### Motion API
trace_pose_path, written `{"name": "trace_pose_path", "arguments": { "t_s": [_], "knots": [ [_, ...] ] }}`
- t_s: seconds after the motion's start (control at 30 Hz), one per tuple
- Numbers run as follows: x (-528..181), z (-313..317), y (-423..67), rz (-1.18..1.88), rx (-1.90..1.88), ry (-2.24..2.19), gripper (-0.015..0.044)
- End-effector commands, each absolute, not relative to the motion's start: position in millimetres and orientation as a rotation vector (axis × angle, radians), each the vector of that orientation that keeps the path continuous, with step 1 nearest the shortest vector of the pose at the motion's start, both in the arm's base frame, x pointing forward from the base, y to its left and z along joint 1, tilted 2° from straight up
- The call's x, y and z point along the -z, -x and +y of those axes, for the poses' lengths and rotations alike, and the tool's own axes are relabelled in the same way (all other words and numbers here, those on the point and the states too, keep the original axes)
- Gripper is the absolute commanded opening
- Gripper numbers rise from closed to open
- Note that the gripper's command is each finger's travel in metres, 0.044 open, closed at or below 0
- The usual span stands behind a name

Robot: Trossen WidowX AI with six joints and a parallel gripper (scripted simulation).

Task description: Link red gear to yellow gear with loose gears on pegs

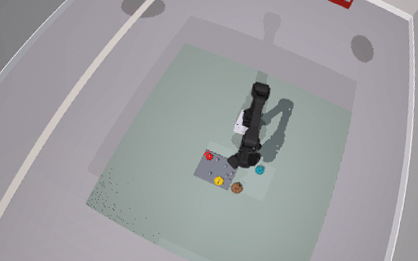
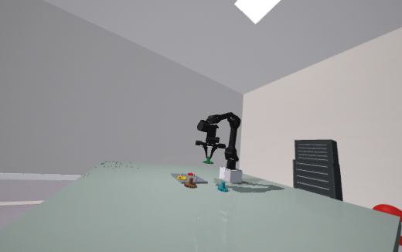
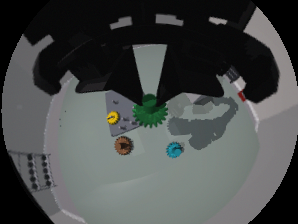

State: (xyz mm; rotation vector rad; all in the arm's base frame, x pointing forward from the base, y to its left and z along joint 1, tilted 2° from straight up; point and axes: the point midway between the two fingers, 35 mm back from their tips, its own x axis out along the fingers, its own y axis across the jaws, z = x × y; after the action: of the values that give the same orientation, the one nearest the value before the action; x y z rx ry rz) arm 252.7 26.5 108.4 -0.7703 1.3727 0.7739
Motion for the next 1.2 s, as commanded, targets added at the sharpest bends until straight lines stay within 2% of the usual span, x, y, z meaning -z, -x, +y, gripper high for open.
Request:
{"name": "trace_pose_path", "arguments": {
  "t_s": [0.0,1.17],
  "knots": [
    [-104.4,20.0,-255.3,1.37,-0.778,0.771,0.0],
    [-71.6,-48.8,-265.2,1.375,-0.775,0.775,0.0]
  ]
}}
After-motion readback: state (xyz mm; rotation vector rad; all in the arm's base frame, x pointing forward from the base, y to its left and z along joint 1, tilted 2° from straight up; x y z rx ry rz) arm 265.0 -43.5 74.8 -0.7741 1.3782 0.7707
